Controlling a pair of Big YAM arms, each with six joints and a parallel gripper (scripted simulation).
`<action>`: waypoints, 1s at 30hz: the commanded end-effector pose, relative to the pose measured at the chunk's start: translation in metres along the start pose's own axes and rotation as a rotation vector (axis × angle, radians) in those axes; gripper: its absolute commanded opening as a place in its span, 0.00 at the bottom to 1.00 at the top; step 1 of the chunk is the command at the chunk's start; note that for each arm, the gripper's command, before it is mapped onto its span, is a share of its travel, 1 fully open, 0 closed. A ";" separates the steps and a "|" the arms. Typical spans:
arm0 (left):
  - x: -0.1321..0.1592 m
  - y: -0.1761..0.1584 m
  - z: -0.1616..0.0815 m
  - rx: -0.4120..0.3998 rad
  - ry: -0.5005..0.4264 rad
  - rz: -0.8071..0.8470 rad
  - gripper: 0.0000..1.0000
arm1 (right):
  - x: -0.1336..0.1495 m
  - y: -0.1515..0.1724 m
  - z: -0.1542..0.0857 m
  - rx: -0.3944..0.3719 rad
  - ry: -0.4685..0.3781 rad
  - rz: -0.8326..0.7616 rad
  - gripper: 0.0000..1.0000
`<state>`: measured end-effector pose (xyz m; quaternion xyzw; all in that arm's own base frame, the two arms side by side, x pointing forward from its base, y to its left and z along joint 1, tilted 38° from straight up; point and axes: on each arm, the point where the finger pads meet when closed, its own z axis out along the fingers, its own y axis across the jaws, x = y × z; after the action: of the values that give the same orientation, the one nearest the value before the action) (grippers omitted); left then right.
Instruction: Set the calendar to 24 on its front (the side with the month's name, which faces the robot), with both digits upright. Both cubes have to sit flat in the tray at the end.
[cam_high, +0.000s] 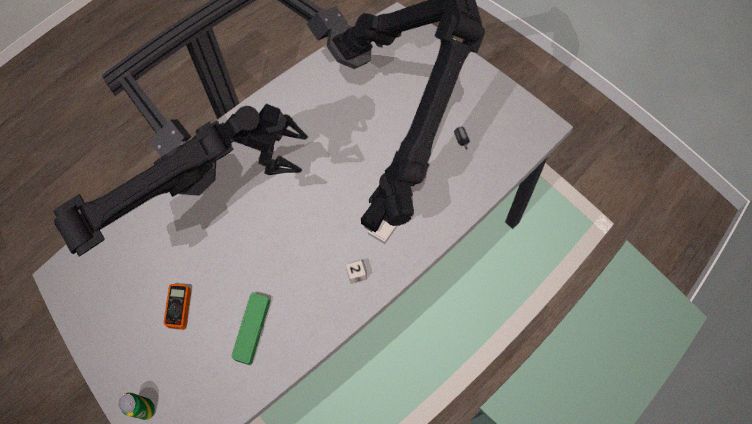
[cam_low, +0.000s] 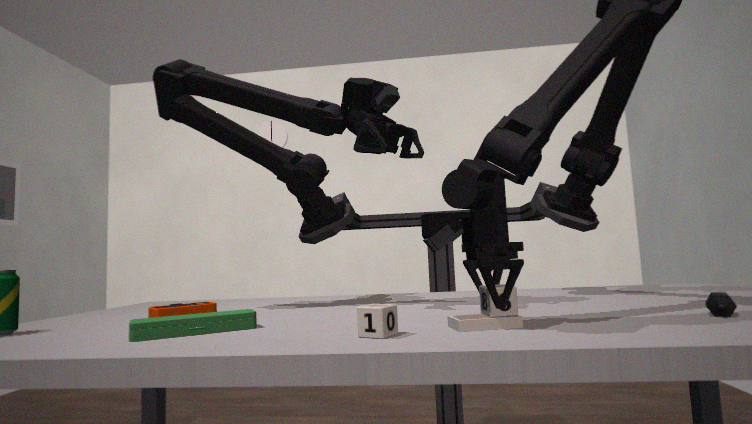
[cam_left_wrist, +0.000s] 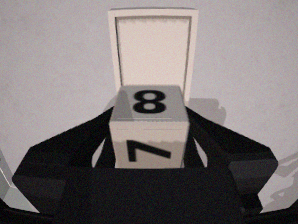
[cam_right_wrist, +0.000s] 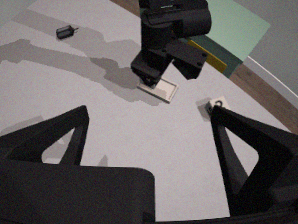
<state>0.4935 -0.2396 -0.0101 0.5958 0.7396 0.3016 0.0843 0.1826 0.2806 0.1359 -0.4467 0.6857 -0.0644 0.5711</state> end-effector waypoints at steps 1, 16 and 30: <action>-0.013 0.009 -0.024 -0.052 -0.049 -0.037 0.40 | -0.005 0.000 0.000 0.002 -0.012 0.004 1.00; -0.009 0.014 -0.025 -0.068 -0.041 -0.034 0.40 | -0.005 0.000 0.000 0.002 -0.012 0.004 1.00; -0.002 0.001 0.022 -0.028 -0.008 -0.006 0.40 | -0.005 0.000 0.000 0.002 -0.012 0.004 1.00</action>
<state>0.4980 -0.2408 -0.0096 0.5923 0.7352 0.3131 0.1028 0.1826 0.2806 0.1359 -0.4467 0.6857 -0.0644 0.5711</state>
